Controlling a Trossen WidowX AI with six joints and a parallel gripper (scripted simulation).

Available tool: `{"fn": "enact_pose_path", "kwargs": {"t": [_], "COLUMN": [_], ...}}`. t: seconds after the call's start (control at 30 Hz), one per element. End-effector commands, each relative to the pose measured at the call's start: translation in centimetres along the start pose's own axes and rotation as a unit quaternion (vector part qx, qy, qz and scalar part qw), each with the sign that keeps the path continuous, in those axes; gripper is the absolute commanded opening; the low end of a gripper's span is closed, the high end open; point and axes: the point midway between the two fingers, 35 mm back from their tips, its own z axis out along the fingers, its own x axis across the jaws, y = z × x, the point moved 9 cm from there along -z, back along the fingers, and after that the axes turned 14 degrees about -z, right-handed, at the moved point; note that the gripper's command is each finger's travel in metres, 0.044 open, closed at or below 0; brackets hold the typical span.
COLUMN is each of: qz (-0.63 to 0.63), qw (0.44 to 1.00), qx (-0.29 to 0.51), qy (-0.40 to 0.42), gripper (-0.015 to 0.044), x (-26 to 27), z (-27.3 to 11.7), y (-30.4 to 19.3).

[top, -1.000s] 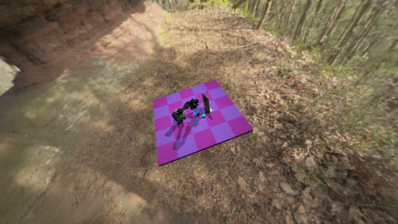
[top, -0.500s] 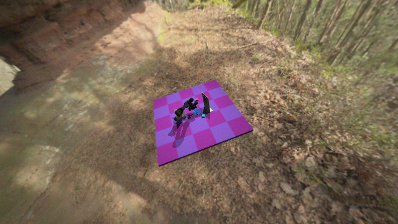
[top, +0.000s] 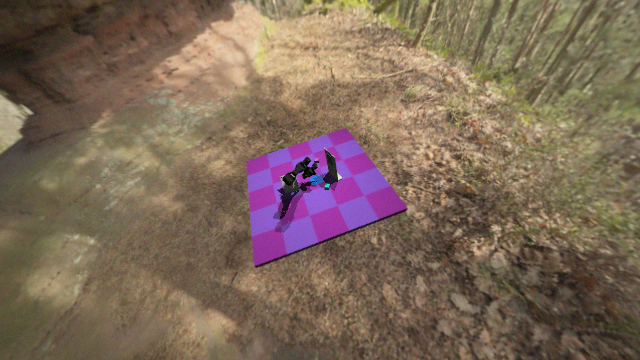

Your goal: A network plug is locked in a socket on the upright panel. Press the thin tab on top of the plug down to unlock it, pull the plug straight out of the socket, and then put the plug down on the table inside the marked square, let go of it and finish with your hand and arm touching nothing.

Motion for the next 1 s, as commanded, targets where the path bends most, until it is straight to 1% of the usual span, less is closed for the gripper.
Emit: {"fn": "enact_pose_path", "kwargs": {"t": [0.0,0.97], "qz": [-0.003,-0.002], "qw": [1.0,1.0], "qx": [-0.001,0.003], "qy": [-0.003,-0.004], "gripper": [0.0,0.0], "x": [-0.3,-1.4], "z": [0.4,2.5], "y": [-0.1,-0.6]}}
